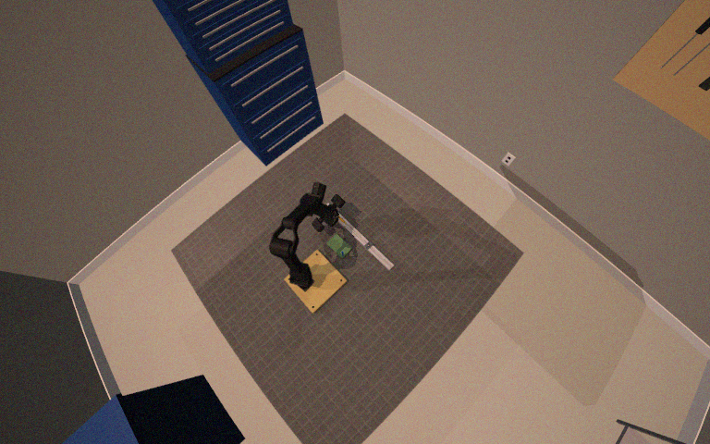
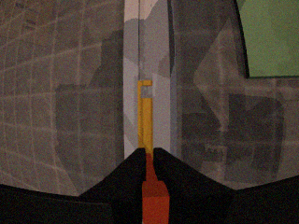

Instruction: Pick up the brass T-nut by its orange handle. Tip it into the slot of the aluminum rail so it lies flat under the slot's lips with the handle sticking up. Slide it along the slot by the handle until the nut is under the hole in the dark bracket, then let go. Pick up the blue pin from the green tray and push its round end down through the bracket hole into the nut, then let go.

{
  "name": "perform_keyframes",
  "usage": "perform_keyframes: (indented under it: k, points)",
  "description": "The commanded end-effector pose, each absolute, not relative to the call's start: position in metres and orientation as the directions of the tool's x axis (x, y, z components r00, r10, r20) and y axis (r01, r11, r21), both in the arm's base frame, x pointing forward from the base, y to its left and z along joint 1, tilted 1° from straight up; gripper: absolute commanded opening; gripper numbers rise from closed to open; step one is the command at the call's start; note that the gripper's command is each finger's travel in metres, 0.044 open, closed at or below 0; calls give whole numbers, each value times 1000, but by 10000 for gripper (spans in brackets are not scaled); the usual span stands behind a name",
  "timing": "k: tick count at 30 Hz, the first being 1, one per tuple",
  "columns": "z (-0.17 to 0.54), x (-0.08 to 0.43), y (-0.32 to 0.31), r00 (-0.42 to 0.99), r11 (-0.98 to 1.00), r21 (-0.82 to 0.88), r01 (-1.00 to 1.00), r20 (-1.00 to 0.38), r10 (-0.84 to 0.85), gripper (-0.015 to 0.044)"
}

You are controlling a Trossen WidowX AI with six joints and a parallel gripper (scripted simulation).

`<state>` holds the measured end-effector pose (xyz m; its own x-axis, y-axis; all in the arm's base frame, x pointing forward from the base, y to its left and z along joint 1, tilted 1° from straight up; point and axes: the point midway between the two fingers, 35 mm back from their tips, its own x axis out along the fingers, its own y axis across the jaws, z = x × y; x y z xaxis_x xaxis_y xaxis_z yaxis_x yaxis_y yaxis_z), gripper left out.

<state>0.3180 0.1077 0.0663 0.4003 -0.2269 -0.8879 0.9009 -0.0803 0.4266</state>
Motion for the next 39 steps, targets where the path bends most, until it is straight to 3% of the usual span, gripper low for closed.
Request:
perform_keyframes:
  k: [1,39]
  points:
    - [64,318,108,385,-75,410,909,-895,-227,-150]
    - [66,322,107,313,-74,336,939,-924,-220,-150]
